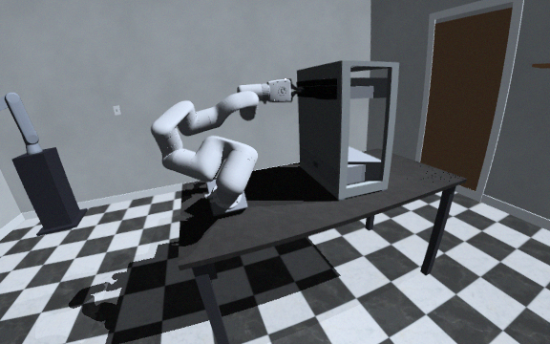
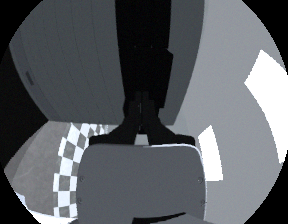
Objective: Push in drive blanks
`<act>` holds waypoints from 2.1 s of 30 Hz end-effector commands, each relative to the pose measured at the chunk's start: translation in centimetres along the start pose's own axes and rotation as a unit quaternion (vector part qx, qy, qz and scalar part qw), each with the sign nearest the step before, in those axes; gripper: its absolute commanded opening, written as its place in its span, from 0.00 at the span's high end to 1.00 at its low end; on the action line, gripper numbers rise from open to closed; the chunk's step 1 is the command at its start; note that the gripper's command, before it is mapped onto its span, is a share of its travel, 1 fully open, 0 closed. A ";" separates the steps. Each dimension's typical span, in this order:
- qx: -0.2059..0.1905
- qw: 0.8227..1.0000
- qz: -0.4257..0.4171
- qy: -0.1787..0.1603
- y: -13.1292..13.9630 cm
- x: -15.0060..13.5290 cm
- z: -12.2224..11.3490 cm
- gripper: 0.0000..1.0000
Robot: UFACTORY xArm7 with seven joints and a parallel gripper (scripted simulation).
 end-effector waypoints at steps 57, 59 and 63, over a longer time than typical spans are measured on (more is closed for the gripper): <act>0.001 1.000 0.001 0.001 -0.1 0.4 4.8 1.00; 0.001 1.000 0.001 0.001 -0.1 0.4 5.0 1.00; 0.001 1.000 0.001 0.001 -0.1 0.4 5.6 1.00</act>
Point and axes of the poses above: the point where the finger pads meet when closed, its own z axis out along the fingers, its own x axis across the jaws, y = z × x, the point moved 4 cm from there along -z, back along the fingers, and after that the axes turned 4 degrees about z, right-handed, at the moved point
